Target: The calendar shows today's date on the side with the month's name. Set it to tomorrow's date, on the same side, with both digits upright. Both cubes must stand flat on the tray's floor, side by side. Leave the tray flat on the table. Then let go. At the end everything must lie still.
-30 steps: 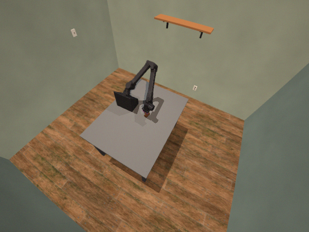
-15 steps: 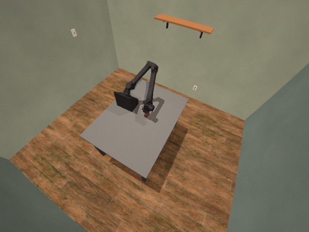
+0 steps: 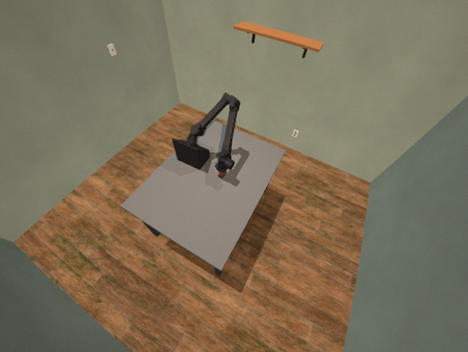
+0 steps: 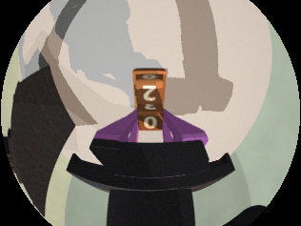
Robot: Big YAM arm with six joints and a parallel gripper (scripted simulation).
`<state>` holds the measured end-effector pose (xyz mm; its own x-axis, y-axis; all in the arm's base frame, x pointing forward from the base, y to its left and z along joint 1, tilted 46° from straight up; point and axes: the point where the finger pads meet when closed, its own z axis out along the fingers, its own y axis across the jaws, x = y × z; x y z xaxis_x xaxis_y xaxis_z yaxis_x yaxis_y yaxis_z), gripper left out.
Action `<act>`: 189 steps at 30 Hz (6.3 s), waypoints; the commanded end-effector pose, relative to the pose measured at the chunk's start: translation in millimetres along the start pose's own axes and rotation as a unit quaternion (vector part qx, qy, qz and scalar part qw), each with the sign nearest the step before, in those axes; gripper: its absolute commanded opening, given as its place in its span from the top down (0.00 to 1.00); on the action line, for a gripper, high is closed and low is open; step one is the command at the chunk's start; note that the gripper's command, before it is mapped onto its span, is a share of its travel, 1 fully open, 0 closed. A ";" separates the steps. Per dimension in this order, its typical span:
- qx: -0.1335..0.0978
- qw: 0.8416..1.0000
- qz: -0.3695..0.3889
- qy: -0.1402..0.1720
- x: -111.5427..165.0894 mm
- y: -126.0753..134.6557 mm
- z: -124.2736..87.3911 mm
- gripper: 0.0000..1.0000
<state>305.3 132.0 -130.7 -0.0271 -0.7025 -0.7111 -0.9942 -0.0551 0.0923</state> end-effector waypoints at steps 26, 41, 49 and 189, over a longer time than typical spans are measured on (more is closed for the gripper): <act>-0.002 1.000 0.000 -0.002 -2.4 4.5 3.7 0.74; -0.002 1.000 0.000 -0.002 -2.4 4.5 3.7 0.74; -0.002 1.000 0.000 -0.002 -2.4 4.5 3.7 0.74; 0.002 1.000 -0.005 -0.002 -1.9 -8.6 9.2 0.74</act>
<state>299.4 134.4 -134.6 -0.0380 -0.7025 -0.7107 -0.9929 -0.0535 0.1060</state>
